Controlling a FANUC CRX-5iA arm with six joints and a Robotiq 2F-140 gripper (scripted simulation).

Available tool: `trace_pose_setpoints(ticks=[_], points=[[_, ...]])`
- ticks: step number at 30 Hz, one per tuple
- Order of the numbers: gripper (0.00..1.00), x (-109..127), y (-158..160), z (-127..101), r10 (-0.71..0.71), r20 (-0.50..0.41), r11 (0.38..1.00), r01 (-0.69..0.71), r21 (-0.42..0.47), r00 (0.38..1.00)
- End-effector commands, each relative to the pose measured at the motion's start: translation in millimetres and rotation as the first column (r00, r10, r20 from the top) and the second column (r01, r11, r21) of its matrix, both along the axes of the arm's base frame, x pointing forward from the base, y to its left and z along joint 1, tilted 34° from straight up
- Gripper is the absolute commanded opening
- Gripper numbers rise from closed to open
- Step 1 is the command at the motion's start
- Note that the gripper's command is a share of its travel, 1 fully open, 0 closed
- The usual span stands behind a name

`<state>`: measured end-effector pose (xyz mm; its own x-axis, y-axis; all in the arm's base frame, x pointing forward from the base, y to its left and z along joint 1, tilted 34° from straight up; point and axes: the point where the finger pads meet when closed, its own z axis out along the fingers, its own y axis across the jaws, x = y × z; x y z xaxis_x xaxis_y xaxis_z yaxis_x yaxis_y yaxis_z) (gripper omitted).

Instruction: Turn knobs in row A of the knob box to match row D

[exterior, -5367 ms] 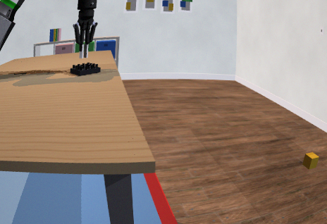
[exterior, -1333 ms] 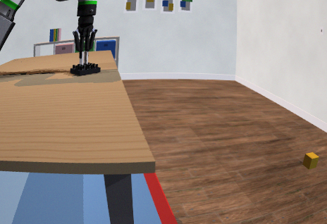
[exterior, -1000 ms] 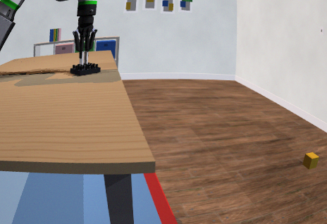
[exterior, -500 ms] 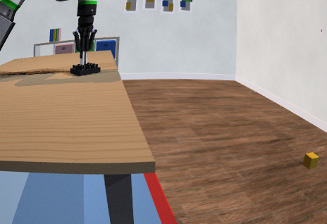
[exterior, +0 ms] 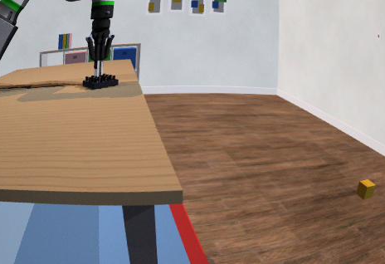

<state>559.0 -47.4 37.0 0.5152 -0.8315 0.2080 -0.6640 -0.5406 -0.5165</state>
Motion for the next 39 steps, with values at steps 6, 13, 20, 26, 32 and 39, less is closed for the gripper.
trace_pose_setpoints(ticks=[6, 13, 20, 26, 32, 39], points=[[0.05, 0.0, -0.1, 0.1, 0.0, 0.0, 1.0, 0.0, 0.0, 1.0], [0.05, 0.0, -0.1, 0.1, 0.003, 0.001, 1.0, -0.003, -0.002, 1.0], [0.05, 0.0, -0.1, 0.1, 0.025, 0.004, 1.0, -0.025, -0.017, 1.0], [0.05, 0.0, -0.1, 0.1, 0.05, 0.007, 0.998, -0.05, -0.033, 0.999], [0.05, 0.0, -0.1, 0.1, 0.107, 0.013, 0.992, -0.106, -0.071, 0.994], [0.05, 0.0, -0.1, 0.1, 0.173, 0.017, 0.979, -0.17, -0.114, 0.985]])
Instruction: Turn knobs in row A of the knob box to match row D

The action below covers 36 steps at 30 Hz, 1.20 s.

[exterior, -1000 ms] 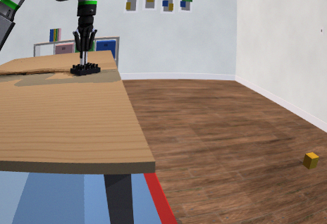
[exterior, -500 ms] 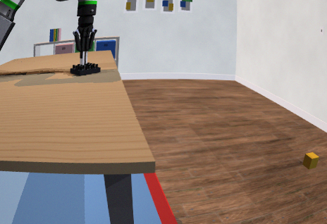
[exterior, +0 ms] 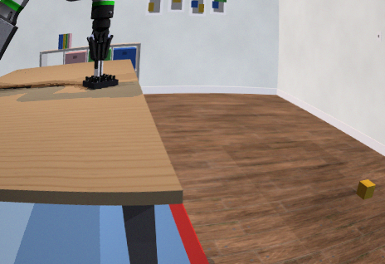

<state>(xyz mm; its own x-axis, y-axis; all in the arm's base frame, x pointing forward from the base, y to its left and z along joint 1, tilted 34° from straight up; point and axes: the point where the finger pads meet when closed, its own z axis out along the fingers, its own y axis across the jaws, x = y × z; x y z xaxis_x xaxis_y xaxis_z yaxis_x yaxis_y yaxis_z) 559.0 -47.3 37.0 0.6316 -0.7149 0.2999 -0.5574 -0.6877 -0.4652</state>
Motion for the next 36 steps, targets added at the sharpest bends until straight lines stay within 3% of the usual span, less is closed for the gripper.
trace_pose_setpoints(ticks=[1, 17, 36], points=[[0.05, 0.0, -0.1, 0.0, 0.031, 0.008, 0.999, -0.031, -0.019, 0.999], [0.05, 0.0, -0.1, 0.0, 0.294, 0.02, 0.939, -0.285, -0.194, 0.956], [0.05, 0.0, -0.1, 0.0, 0.623, -0.043, 0.696, -0.579, -0.423, 0.781]])
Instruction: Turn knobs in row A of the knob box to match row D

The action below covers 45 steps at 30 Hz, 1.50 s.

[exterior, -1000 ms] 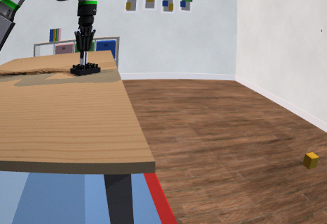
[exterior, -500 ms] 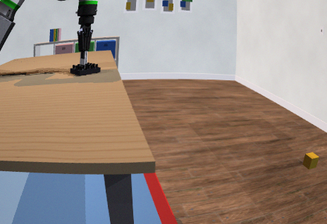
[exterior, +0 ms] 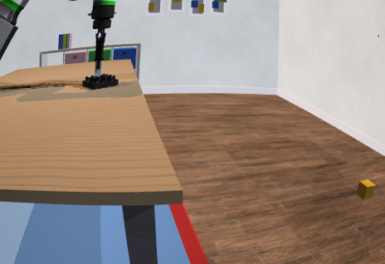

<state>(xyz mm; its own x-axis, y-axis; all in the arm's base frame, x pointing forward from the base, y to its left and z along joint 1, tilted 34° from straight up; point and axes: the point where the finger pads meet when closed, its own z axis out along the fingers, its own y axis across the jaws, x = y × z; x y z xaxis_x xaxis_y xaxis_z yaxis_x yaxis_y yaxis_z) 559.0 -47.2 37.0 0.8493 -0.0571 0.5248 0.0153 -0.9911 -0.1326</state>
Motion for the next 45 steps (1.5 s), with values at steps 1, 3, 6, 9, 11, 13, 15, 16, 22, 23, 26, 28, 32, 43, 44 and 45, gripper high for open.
trace_pose_setpoints(ticks=[1, 3, 6, 9, 11, 13, 15, 16, 22, 23, 26, 28, 32, 43, 44, 45], points=[[0.05, 0.1, -0.3, 0.0, 0.076, 0.027, 0.996, -0.074, -0.041, 0.997], [0.05, 0.1, -0.3, 0.0, 0.117, 0.03, 0.991, -0.115, -0.068, 0.993], [0.05, 0.1, -0.3, 0.0, 0.175, 0.034, 0.98, -0.171, -0.106, 0.984], [0.05, 0.1, -0.3, 0.0, 0.229, 0.035, 0.965, -0.222, -0.142, 0.973], [0.05, 0.1, -0.3, 0.0, 0.262, 0.034, 0.954, -0.253, -0.164, 0.965], [0.05, 0.1, -0.3, 0.0, 0.292, 0.033, 0.942, -0.281, -0.184, 0.956], [0.05, 0.1, -0.3, 0.0, 0.292, 0.033, 0.942, -0.281, -0.184, 0.956], [0.05, 0.1, -0.3, 0.0, 0.306, 0.033, 0.936, -0.294, -0.193, 0.951], [0.05, 0.1, -0.3, 0.0, 0.376, 0.027, 0.902, -0.359, -0.241, 0.926], [0.05, 0.1, -0.3, 0.0, 0.385, 0.026, 0.897, -0.368, -0.247, 0.922], [0.05, 0.1, -0.3, 0.0, 0.409, 0.023, 0.883, -0.389, -0.263, 0.912], [0.05, 0.1, -0.3, 0.0, 0.422, 0.021, 0.875, -0.401, -0.272, 0.906], [0.05, 0.1, -0.3, 0.0, 0.432, 0.02, 0.868, -0.41, -0.279, 0.902], [0.05, 0.1, -0.3, 0.0, 0.454, 0.016, 0.853, -0.43, -0.295, 0.891], [0.05, 0.1, -0.3, 0.0, 0.455, 0.016, 0.853, -0.43, -0.295, 0.891], [0.05, 0.1, -0.3, 0.0, 0.455, 0.016, 0.853, -0.43, -0.295, 0.891]])
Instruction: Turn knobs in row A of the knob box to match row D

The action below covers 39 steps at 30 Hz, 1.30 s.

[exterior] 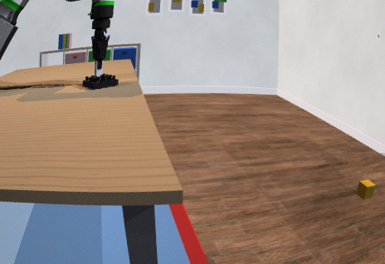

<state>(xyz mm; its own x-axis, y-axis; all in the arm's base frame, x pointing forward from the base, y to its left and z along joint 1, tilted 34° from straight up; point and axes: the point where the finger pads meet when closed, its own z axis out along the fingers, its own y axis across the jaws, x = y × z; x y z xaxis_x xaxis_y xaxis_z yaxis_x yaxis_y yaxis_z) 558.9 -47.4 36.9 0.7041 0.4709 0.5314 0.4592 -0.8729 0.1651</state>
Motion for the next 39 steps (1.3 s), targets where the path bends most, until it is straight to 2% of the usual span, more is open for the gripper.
trace_pose_setpoints(ticks=[1, 12, 13, 39], points=[[0.05, 0.1, 0.0, 0.2, 0.001, 0.001, 1.0, -0.001, 0.0, 1.0], [0.05, 0.1, 0.0, 0.2, 0.001, 0.001, 1.0, -0.001, 0.0, 1.0], [0.12, 0.1, 0.0, 0.2, 0.001, 0.001, 1.0, -0.001, 0.0, 1.0], [0.12, -0.9, -0.3, 1.9, 0.001, 0.001, 1.0, -0.001, 0.0, 1.0]])
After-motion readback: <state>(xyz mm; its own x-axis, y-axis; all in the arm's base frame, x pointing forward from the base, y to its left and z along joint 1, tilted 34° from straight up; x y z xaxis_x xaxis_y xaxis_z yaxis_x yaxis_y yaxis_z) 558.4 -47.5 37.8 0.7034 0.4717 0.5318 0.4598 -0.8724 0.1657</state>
